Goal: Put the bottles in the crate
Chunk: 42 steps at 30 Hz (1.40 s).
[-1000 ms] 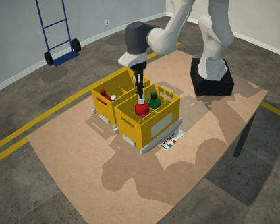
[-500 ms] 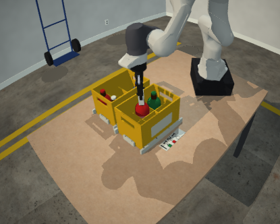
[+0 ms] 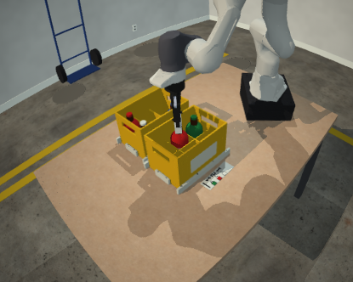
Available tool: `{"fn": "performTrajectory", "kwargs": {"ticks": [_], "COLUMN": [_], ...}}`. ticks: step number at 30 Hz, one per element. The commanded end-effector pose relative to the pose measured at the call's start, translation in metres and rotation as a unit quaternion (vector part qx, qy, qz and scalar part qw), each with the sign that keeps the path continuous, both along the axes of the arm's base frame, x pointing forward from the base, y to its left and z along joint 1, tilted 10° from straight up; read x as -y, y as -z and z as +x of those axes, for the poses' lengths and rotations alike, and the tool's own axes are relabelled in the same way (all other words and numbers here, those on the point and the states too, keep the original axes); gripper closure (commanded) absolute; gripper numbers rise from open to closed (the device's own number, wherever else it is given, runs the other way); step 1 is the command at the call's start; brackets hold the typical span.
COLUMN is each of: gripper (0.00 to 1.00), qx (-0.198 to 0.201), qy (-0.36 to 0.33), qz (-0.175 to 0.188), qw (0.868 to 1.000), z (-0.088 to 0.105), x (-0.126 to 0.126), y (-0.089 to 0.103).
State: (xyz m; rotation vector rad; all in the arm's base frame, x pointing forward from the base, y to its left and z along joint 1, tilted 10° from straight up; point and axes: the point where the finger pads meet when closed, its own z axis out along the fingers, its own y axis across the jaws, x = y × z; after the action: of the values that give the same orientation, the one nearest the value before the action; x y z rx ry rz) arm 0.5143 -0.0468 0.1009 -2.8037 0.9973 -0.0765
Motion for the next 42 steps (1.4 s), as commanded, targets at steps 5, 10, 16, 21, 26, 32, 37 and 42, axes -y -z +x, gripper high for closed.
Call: {"fn": "performTrajectory", "kwargs": {"ticks": [5, 10, 16, 21, 26, 32, 37, 42], "gripper": [1.00, 1.00, 1.00, 1.00, 1.00, 1.00, 1.00, 1.00], "qx": [0.007, 0.007, 0.007, 0.007, 0.007, 0.007, 0.007, 0.007], "qy": [-0.002, -0.002, -0.002, -0.002, -0.002, -0.002, -0.002, -0.002], "qz": [-0.002, -0.002, -0.002, -0.002, -0.002, -0.002, -0.002, -0.002], "qw": [1.000, 1.000, 1.000, 1.000, 1.000, 1.000, 1.000, 1.000], "z": [0.0049, 0.0051, 0.0051, 0.0051, 0.0051, 0.0051, 0.0051, 0.0051], "x": [-0.0006, -0.0008, -0.0008, -0.0008, -0.0008, -0.0008, -0.0008, -0.0008], "y": [-0.0005, 0.0015, 0.0015, 0.0015, 0.0015, 0.0015, 0.0015, 0.0015]}}
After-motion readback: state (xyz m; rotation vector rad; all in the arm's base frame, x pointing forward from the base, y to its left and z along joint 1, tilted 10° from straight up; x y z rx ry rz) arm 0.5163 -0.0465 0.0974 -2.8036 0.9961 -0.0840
